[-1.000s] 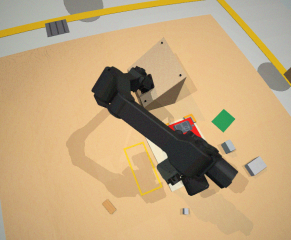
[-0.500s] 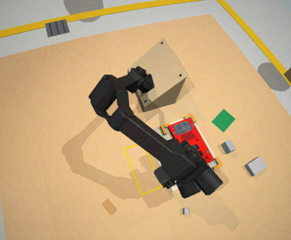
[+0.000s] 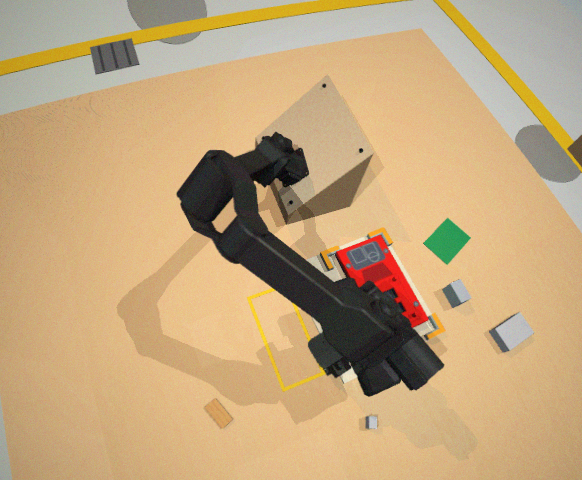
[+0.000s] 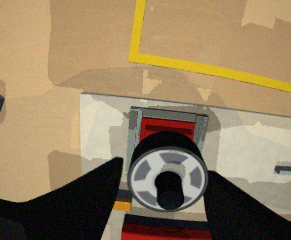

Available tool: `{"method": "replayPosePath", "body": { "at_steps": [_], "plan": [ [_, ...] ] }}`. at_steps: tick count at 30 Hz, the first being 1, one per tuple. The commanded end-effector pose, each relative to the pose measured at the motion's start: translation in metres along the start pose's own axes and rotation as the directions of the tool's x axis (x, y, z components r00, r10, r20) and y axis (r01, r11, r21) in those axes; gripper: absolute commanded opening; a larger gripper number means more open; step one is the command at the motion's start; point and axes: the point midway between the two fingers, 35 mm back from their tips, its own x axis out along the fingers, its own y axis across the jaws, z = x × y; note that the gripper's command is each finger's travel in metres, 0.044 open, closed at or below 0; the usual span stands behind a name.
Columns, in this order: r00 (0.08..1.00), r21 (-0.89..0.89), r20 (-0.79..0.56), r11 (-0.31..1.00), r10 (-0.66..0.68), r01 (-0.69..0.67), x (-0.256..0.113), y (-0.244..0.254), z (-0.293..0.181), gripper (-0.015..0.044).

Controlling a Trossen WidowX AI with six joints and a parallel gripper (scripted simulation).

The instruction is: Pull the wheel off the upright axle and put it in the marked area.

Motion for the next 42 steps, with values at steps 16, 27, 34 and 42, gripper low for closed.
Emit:
{"method": "replayPosePath", "body": {
  "at_steps": [16, 27, 34, 42],
  "plan": [
    [1.0, 0.0, 0.0, 1.0, 0.0, 0.0, -0.003, 0.0, 0.0, 0.0],
    [1.0, -0.001, 0.0, 1.0, 0.0, 0.0, -0.007, 0.0, 0.0, 0.0],
    [1.0, -0.002, 0.0, 1.0, -0.001, 0.001, -0.009, 0.001, 0.0, 0.0],
    [1.0, -0.002, 0.0, 1.0, -0.001, 0.001, -0.011, 0.001, 0.0, 0.0]
  ]
}}
